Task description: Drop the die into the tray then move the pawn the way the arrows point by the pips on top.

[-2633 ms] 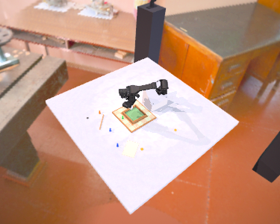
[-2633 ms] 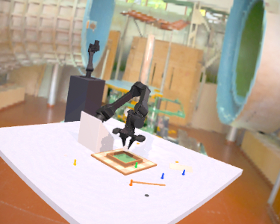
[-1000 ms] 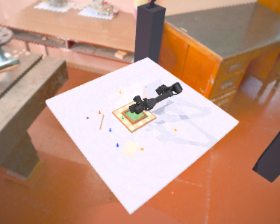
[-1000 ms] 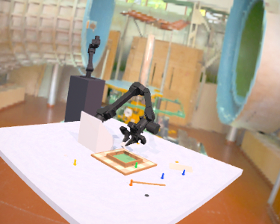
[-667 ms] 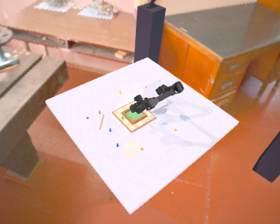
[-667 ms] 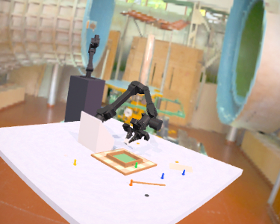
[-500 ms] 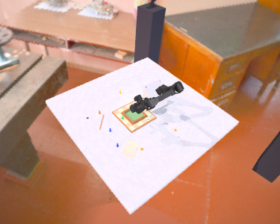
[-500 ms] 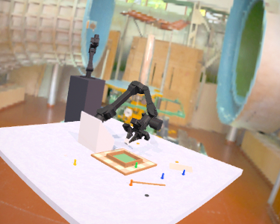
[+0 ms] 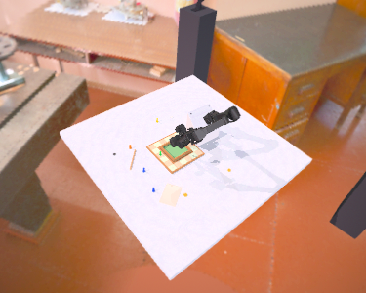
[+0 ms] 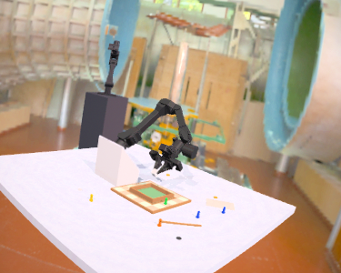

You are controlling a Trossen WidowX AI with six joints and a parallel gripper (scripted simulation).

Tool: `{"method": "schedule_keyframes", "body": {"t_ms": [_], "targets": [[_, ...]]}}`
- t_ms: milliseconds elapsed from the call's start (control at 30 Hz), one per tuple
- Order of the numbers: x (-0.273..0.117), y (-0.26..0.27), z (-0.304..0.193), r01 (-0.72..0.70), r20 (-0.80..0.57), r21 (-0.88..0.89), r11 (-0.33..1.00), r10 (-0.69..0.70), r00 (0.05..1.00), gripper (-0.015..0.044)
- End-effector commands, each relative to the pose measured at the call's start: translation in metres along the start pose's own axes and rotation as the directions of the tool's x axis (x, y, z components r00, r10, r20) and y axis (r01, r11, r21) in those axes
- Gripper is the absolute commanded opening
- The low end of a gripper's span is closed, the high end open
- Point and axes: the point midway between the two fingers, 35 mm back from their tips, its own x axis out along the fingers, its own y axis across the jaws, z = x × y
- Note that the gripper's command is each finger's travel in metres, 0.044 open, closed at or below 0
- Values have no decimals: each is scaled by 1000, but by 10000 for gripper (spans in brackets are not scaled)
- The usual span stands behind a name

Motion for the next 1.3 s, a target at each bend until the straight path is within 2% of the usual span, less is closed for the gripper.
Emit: {"method": "schedule_keyframes", "body": {"t_ms": [0,1067,1267], "targets": [[-2,0,1,-4,3,-3,1000,4,1000,0],[0,0,0,0,0,0,1000,0,1000,0],[0,0,0,0,0,0,1000,0,1000,157]]}}
